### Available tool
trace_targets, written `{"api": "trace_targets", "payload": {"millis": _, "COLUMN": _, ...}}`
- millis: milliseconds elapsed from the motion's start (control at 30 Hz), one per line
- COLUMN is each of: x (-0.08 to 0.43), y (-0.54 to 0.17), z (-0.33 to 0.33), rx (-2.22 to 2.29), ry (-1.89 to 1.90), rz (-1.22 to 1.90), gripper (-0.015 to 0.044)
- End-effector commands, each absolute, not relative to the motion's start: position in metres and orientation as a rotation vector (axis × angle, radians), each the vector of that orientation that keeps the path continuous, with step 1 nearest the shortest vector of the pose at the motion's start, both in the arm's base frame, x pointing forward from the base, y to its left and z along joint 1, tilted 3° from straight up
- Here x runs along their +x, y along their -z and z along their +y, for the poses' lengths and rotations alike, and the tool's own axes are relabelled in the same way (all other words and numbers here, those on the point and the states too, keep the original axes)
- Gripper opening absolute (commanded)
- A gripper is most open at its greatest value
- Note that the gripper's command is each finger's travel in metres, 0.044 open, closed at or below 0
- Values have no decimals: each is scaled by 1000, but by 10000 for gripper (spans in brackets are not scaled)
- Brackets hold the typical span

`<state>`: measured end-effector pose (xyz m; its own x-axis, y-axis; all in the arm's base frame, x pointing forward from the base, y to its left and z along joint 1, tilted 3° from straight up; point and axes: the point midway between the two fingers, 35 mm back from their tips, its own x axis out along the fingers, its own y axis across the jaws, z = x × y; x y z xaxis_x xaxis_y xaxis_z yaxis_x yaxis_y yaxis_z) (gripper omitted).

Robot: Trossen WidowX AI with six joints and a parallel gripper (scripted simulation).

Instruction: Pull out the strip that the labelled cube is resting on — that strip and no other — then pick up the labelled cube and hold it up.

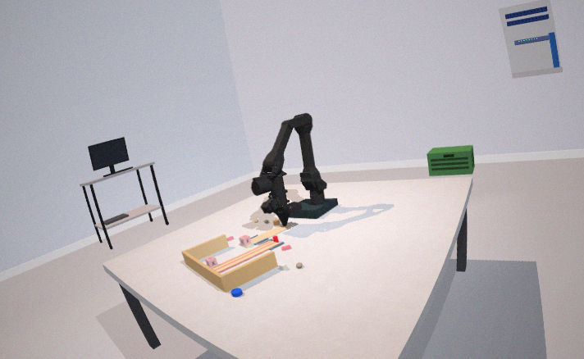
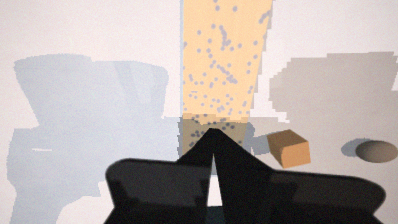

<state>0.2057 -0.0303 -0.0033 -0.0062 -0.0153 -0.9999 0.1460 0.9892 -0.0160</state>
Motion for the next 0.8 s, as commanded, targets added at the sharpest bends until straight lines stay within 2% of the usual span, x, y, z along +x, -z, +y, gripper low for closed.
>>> {"api": "trace_targets", "payload": {"millis": 0, "x": 197, "y": 7, "z": -29, "rx": 107, "ry": 130, "rz": 1601, "gripper": 0}}
{"api": "trace_targets", "payload": {"millis": 400, "x": 197, "y": 7, "z": -29, "rx": 107, "ry": 130, "rz": 1601, "gripper": 0}}
{"api": "trace_targets", "payload": {"millis": 567, "x": 208, "y": -36, "z": -30, "rx": 107, "ry": 130, "rz": 1598, "gripper": 0}}
{"api": "trace_targets", "payload": {"millis": 733, "x": 208, "y": -39, "z": -30, "rx": 107, "ry": 130, "rz": 1600, "gripper": 0}}
{"api": "trace_targets", "payload": {"millis": 767, "x": 210, "y": -39, "z": -30, "rx": 102, "ry": 125, "rz": 1600, "gripper": 26}}
